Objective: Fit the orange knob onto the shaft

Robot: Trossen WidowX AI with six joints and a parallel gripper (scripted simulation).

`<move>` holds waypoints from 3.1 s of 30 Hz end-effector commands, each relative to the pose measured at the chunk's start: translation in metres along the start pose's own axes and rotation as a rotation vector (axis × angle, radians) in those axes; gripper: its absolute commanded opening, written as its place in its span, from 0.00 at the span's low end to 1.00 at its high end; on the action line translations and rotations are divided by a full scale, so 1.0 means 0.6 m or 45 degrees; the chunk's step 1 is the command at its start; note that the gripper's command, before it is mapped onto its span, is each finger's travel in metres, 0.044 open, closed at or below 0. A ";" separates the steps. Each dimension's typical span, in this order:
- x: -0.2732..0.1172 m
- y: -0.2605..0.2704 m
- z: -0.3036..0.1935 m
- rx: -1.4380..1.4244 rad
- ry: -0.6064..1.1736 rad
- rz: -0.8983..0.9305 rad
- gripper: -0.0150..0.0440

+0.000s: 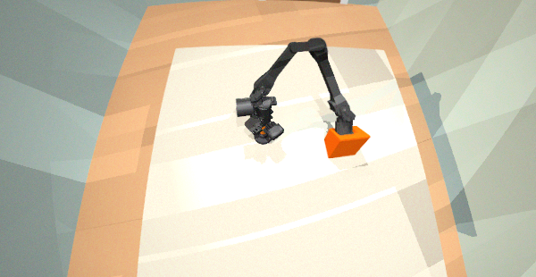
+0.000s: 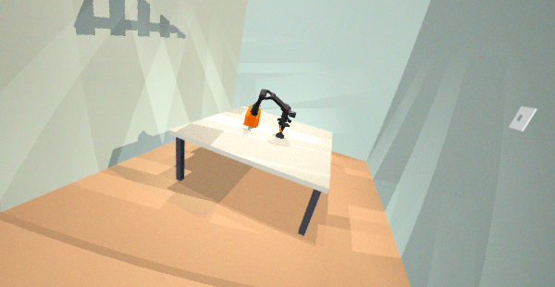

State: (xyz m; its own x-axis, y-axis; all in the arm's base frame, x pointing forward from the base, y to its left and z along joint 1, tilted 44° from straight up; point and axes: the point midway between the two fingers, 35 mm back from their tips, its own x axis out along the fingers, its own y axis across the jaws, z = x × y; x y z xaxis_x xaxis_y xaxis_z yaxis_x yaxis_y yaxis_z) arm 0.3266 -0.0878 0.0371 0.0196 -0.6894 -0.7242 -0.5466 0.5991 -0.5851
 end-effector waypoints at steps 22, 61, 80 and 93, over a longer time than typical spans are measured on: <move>0.000 -0.005 0.007 -0.266 -0.002 -0.006 0.25; -0.005 -0.002 0.004 -0.533 -0.001 -0.005 0.25; -0.005 -0.005 0.001 -0.533 -0.001 -0.006 0.25; -0.008 -0.001 0.004 -0.533 -0.001 -0.005 0.25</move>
State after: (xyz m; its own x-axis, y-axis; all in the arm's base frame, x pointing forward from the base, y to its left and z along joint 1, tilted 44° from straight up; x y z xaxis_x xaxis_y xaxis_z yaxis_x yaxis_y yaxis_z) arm 0.3269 -0.0867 0.0384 0.0160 -0.6896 -0.7241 -0.8401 0.3834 -0.3837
